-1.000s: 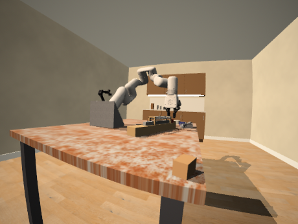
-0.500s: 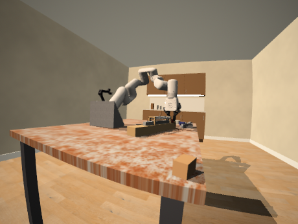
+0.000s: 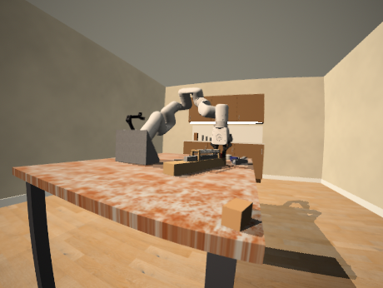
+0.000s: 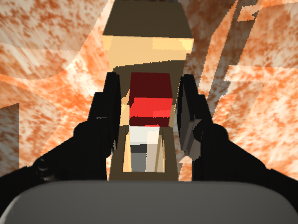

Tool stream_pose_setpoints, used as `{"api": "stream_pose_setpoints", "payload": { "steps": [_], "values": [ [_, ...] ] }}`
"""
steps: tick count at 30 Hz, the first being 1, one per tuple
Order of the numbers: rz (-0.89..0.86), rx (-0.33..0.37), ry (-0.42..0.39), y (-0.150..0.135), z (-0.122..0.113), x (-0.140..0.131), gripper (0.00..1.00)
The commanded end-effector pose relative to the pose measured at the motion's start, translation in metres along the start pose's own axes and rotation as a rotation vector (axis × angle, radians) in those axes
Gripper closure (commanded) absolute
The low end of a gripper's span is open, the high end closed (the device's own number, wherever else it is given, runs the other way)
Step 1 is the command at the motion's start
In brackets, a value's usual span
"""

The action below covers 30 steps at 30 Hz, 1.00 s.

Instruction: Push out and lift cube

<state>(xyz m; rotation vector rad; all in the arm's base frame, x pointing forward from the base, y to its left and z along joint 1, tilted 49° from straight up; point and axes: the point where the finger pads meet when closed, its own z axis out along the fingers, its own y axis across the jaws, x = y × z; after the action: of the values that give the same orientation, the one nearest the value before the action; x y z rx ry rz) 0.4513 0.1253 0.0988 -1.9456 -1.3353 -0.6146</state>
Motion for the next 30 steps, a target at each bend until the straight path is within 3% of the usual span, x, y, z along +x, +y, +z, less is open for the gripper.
{"api": "stream_pose_setpoints", "payload": {
  "steps": [1,2,3,30],
  "values": [
    [0.000,-0.005,0.001,0.0014,-0.0018,-0.0001,0.57],
    [0.000,-0.005,0.001,0.0014,-0.0018,-0.0001,0.57],
    [0.000,-0.005,0.001,0.0014,-0.0018,-0.0001,1.00],
    [0.000,-0.005,0.001,0.0014,-0.0018,-0.0001,1.00]
  ]
}}
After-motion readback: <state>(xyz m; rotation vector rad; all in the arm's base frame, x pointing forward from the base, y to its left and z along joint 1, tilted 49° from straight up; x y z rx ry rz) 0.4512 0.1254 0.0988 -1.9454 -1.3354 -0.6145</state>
